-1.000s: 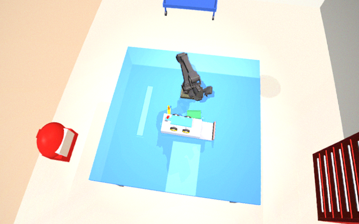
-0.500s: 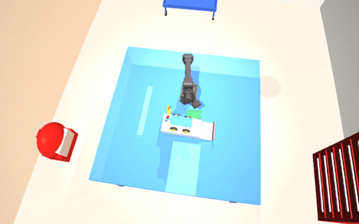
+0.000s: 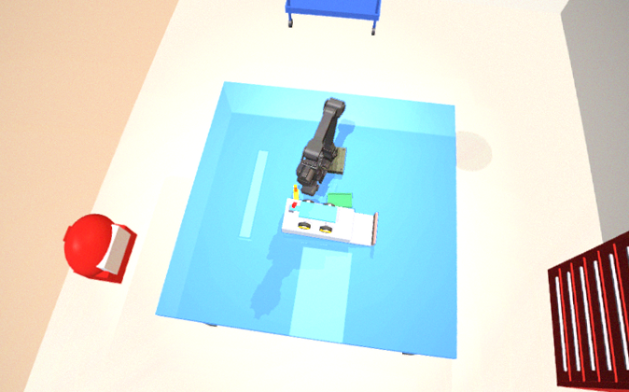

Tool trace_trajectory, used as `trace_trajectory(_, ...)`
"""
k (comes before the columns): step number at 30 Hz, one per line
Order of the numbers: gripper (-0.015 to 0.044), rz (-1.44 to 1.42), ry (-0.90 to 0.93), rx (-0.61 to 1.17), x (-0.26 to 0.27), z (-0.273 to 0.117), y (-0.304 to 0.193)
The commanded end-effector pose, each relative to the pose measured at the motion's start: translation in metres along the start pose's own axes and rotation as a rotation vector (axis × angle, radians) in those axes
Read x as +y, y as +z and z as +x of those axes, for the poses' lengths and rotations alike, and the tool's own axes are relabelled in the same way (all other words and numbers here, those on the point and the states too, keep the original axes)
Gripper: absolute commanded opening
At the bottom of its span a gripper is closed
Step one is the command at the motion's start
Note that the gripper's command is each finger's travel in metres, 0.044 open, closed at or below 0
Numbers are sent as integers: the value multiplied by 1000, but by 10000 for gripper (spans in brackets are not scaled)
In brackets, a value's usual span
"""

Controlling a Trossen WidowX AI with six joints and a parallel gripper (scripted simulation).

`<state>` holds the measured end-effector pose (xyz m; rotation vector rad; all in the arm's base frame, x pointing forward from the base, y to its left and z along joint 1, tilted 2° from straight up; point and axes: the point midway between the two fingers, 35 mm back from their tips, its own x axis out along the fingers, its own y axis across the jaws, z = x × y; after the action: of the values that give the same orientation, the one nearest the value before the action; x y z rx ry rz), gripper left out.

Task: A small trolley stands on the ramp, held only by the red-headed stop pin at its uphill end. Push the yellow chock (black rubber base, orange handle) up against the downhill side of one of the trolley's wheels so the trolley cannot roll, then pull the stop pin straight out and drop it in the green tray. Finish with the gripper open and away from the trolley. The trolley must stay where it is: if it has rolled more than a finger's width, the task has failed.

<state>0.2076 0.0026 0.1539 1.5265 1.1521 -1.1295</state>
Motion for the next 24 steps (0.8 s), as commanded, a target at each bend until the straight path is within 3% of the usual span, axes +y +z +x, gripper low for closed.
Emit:
trace_trajectory(1,190,195,1,-41,6,0,21)
trace_trajectory(15,190,1048,27,-197,5,0,112)
trace_trajectory(24,190,1089,29,-204,4,5,117)
